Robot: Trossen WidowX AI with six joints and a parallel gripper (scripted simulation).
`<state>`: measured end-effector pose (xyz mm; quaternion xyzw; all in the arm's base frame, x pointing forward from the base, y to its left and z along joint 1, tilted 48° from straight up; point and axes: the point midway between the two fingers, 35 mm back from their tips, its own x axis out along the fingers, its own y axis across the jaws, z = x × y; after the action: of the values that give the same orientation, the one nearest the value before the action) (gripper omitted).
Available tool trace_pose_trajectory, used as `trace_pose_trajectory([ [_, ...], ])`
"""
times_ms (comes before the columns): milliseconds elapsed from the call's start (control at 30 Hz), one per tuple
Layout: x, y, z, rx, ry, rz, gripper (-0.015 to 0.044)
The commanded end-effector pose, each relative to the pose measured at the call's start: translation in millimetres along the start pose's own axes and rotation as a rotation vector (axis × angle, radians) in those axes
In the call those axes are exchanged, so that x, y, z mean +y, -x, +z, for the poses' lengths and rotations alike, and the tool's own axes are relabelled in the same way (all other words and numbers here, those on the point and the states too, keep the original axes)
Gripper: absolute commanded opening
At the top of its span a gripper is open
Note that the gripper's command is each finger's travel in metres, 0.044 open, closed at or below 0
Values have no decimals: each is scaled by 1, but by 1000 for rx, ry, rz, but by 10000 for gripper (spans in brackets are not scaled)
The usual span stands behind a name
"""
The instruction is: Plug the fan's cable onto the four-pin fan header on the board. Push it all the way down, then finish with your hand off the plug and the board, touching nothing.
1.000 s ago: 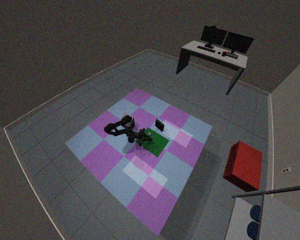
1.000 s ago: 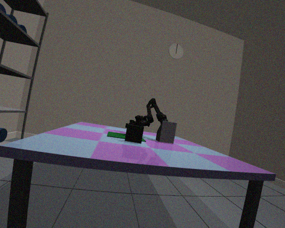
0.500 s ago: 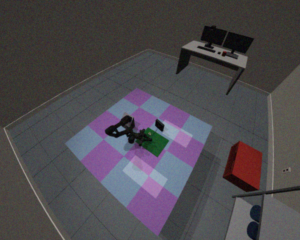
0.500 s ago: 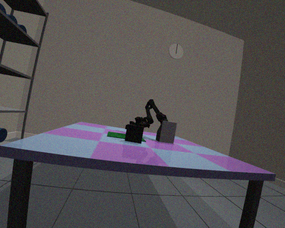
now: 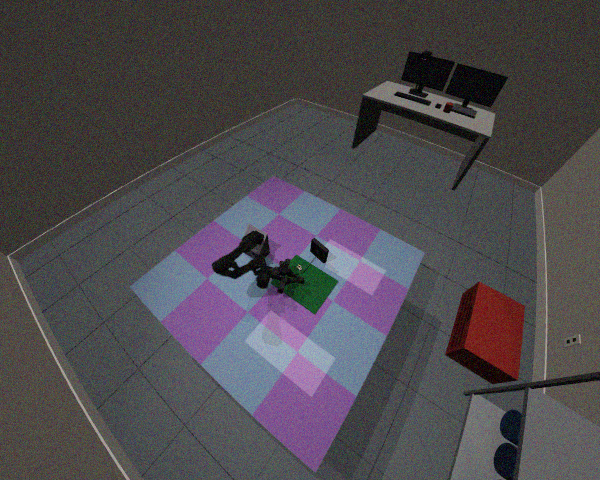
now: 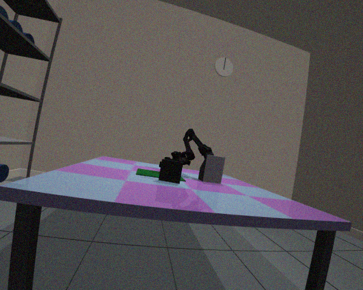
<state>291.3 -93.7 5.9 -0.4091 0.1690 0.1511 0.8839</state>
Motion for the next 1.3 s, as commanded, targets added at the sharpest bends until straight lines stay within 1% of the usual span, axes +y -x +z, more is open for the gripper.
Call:
trace_pose_trajectory([
  [0,-2,-2,-3,-7,9,-2,0],
  [1267,-2,-8,-35,-6,9,-1,0],
])
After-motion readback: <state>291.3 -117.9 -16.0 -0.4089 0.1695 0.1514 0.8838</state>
